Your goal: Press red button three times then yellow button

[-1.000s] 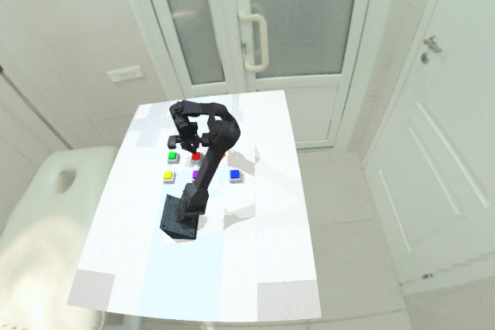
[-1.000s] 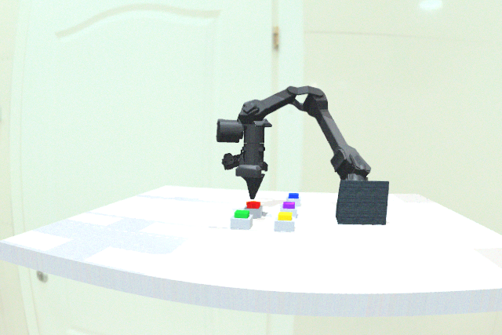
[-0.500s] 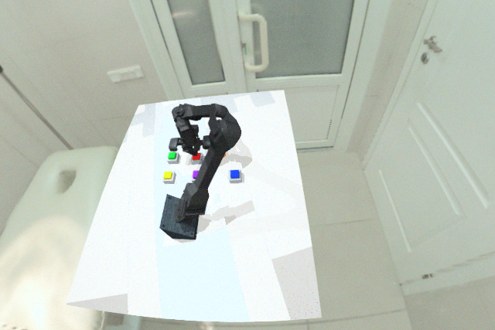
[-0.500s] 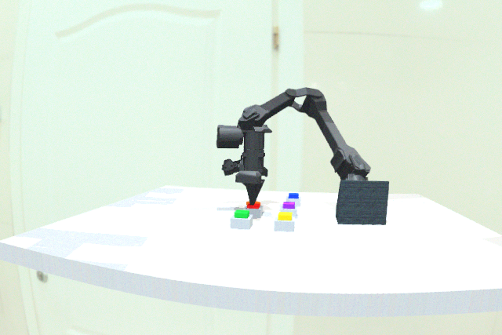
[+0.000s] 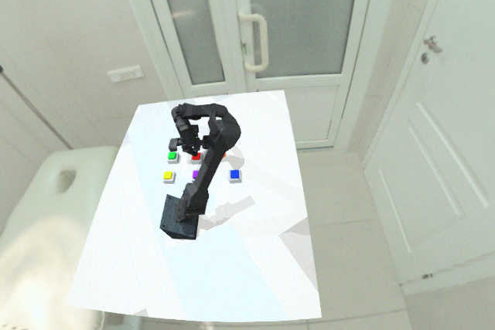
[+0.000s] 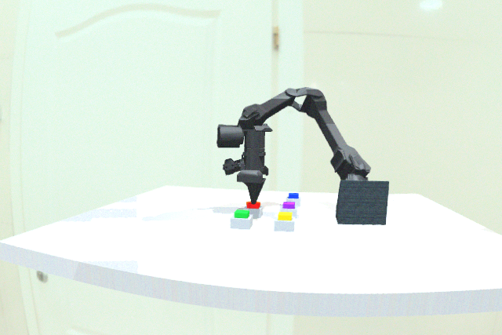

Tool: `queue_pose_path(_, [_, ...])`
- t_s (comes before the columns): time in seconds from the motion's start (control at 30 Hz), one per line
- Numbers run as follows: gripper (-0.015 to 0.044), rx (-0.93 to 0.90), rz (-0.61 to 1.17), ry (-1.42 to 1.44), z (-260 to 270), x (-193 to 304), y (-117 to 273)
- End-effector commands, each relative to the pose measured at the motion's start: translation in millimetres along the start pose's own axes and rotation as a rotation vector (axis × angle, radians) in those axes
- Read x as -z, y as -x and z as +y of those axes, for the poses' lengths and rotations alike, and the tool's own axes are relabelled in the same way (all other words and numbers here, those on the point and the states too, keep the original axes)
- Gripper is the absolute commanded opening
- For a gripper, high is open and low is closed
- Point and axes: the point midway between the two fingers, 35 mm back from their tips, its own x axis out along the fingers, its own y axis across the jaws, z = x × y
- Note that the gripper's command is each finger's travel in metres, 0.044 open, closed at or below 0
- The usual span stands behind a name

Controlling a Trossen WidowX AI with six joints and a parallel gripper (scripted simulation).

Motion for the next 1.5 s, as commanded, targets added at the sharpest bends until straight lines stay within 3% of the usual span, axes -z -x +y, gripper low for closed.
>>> queue_pose_path(0.0, [0.002, -0.003, -0.005, 0.001, 1, 0, 26])
queue_pose_path(0.17, [0.002, -0.003, -0.004, 0.002, 1, 0, 31])
queue_pose_path(0.33, [0.002, -0.005, -0.004, 0.002, 1, 0, 88])
queue_pose_path(0.5, [0.002, -0.006, -0.004, 0.003, 4, 2, 90])
queue_pose_path(0.67, [0.002, -0.024, -0.004, 0.008, 76, 49, 95])
queue_pose_path(0.83, [0.002, -0.012, -0.001, 0.005, 119, 97, 91])
queue_pose_path(1.0, [0.002, -0.012, -0.001, 0.005, 119, 97, 89])
queue_pose_path(1.17, [0.002, -0.011, -0.001, 0.004, 119, 96, 32])
queue_pose_path(1.47, [0.002, -0.011, -0.002, 0.004, 119, 96, 24])
